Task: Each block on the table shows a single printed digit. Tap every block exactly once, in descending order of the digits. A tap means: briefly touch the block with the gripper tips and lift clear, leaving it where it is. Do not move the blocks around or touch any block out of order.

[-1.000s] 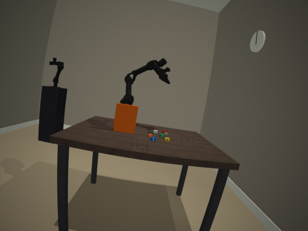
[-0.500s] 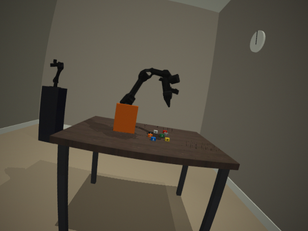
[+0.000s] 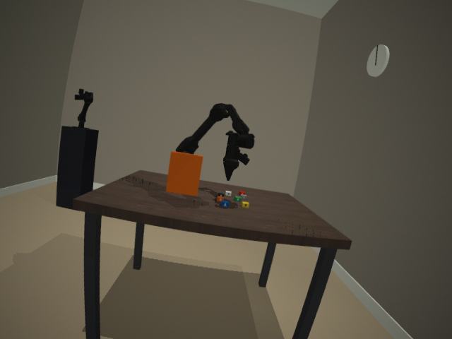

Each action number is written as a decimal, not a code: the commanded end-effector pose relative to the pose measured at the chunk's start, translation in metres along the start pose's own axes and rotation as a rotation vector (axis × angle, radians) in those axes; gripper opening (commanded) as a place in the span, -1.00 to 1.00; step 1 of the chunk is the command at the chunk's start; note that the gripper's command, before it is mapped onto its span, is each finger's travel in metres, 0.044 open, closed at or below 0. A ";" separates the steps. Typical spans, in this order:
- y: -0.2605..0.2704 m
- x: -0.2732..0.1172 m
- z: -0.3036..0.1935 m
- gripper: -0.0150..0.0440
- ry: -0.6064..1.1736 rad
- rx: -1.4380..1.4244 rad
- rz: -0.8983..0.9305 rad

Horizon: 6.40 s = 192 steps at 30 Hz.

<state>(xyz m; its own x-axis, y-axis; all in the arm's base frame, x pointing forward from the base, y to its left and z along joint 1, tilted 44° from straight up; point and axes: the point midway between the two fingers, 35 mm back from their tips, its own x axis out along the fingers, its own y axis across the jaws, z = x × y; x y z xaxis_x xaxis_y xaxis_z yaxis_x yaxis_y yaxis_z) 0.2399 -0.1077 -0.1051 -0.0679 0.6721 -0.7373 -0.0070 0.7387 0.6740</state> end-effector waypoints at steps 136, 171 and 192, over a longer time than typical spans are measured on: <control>0.227 0.001 0.125 0.86 0.001 -0.011 0.013; 0.144 0.002 0.082 0.86 0.002 -0.009 0.009; 0.135 0.001 0.086 0.86 0.002 -0.009 0.007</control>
<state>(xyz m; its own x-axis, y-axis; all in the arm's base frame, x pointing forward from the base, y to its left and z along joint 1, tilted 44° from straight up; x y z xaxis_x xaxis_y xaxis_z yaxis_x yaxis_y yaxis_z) 0.3211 0.0032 -0.0132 -0.0698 0.6799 -0.7300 -0.0134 0.7310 0.6822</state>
